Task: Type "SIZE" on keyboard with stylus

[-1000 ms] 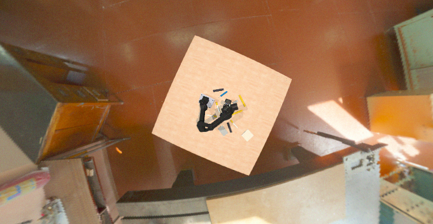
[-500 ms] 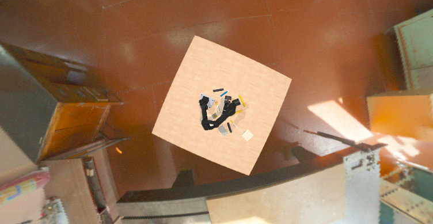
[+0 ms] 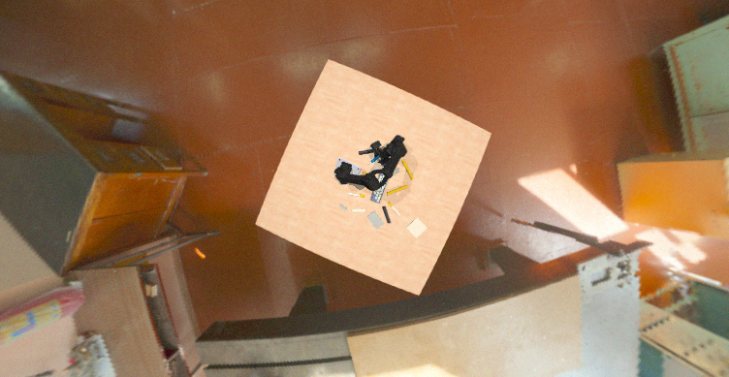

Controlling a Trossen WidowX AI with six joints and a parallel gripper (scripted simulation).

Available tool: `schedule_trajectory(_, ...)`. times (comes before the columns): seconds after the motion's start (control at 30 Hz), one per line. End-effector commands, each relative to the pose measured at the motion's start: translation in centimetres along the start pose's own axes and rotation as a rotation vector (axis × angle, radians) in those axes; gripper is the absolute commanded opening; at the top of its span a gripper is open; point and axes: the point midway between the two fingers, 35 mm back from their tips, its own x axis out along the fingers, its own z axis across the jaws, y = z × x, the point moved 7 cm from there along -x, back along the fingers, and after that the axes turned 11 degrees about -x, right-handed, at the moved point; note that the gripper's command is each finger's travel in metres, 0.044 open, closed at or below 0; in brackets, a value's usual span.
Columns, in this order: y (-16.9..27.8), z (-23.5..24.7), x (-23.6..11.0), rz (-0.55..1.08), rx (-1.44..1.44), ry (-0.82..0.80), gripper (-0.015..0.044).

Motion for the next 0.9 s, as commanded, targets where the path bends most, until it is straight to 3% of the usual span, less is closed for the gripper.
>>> schedule_trajectory(0.0,-0.8,0.8,0.3,0.046,-0.057,0.001,0.015)
schedule_trajectory(0.87,-1.4,0.8,2.0,0.046,-0.056,0.001,0.015)
